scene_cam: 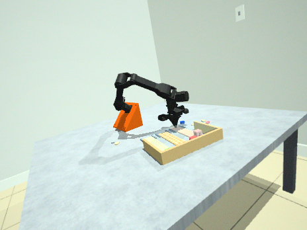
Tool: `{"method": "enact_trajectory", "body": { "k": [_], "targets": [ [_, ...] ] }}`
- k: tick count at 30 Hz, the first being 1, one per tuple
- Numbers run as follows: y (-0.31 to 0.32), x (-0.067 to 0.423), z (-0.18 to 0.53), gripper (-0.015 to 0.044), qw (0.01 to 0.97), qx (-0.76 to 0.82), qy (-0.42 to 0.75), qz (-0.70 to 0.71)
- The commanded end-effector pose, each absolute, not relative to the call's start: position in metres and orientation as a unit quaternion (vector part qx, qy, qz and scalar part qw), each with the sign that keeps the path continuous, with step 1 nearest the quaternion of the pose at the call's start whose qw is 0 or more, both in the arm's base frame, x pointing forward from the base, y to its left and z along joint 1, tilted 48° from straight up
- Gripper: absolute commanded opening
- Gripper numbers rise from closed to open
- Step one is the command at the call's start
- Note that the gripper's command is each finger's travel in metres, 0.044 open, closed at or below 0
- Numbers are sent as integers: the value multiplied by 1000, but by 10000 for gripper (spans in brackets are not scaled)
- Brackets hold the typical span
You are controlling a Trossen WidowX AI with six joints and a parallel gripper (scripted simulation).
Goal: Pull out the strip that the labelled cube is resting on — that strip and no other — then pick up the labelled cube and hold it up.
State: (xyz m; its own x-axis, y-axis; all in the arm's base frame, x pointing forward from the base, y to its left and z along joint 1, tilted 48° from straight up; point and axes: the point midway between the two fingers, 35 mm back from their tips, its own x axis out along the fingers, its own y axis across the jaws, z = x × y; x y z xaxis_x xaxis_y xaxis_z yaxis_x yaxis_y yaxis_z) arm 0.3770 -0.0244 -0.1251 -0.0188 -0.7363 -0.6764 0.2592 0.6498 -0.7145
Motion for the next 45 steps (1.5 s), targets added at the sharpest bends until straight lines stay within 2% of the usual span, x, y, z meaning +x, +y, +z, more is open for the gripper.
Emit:
{"method": "enact_trajectory", "body": {
  "k": [1,45],
  "targets": [
    [-27,364,-129,0,665,-193,619,-371],
    [-13,300,-141,0,664,-193,620,-370]
  ]
}}
